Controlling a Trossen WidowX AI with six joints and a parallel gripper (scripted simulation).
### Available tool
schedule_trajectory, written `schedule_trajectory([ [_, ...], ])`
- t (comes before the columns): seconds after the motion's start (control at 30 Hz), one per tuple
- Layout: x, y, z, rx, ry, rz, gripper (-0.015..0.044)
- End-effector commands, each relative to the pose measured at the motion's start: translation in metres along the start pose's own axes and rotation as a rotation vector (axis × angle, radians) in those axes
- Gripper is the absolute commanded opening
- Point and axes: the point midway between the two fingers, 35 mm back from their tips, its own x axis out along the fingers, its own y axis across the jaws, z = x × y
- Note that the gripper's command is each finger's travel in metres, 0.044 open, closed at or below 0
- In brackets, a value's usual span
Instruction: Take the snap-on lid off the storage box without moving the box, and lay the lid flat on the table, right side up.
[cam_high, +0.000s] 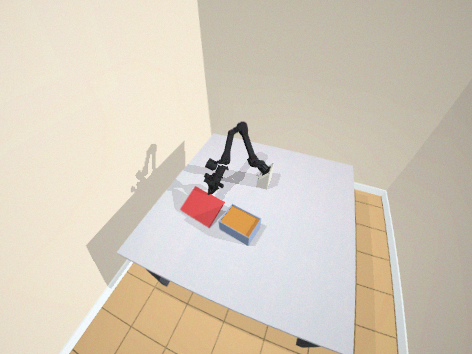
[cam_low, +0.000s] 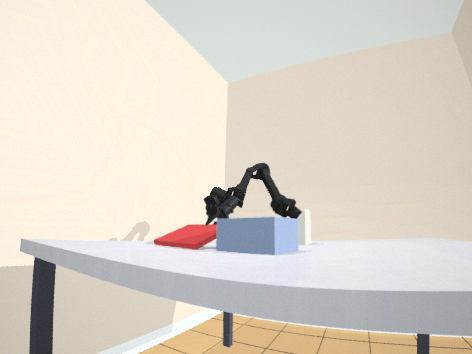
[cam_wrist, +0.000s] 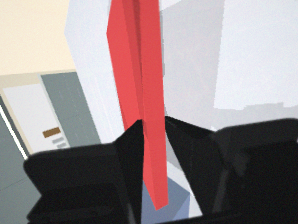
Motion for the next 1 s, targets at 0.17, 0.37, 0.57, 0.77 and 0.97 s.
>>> schedule_trajectory([
  [0.17,0.007,-0.012,-0.003,-0.006,0.008,-0.024,0.0],
  [0.37,0.004,-0.004,0.001,-0.005,0.008,-0.024,0.0105],
  [0.57,0.004,-0.004,0.001,-0.005,0.008,-0.024,0.0263],
  [0.77,-0.001,-0.009,0.0,-0.006,0.008,-0.024,0.038],
  [0.97,-0.011,-0.017,0.0,-0.006,0.008,-0.025,0.044],
])
